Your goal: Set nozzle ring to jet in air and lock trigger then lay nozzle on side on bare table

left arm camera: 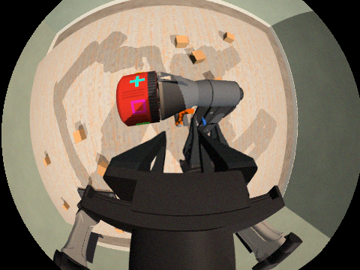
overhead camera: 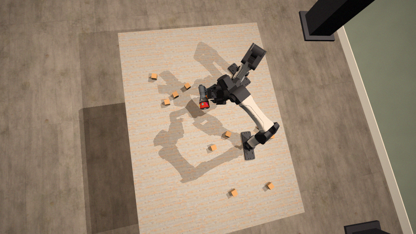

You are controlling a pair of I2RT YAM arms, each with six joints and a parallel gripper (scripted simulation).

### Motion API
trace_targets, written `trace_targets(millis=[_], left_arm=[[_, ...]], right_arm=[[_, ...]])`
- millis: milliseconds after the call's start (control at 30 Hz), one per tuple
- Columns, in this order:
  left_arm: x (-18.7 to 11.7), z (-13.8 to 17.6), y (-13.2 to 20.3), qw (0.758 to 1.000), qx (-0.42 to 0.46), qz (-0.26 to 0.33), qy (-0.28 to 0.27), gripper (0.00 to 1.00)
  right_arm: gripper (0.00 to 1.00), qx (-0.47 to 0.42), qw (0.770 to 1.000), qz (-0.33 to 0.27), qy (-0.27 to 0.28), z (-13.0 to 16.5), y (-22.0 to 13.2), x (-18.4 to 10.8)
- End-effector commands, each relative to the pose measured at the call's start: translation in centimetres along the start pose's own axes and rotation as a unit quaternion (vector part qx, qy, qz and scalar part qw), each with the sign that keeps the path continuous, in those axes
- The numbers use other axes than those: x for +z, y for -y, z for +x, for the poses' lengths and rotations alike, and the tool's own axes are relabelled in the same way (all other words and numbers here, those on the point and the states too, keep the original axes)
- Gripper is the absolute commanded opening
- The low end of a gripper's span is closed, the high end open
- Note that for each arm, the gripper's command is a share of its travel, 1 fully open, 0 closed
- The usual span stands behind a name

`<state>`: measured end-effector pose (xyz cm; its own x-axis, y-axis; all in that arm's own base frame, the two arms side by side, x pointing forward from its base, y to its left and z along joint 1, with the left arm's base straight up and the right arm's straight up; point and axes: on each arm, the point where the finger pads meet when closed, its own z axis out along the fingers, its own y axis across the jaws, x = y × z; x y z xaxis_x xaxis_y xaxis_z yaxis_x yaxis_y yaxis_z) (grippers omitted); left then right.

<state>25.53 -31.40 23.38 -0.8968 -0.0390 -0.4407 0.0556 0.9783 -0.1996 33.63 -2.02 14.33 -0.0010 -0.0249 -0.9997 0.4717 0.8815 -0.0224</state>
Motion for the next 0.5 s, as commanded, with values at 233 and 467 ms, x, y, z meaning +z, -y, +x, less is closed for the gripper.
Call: trace_targets(millis=[233, 467], left_arm=[[1.4, -0.8, 0.3, 1.0, -0.005, 0.015, 0.012, 0.37], [2.8, -0.7, 0.3, 1.0, -0.003, 0.011, 0.009, 0.37]], right_arm=[[0.36, 0.066, 0.996, 0.004, 0.061, -4.2, -0.3, 0.6], [0.36, 0.066, 0.996, 0.004, 0.061, -4.2, -0.3, 0.6]])
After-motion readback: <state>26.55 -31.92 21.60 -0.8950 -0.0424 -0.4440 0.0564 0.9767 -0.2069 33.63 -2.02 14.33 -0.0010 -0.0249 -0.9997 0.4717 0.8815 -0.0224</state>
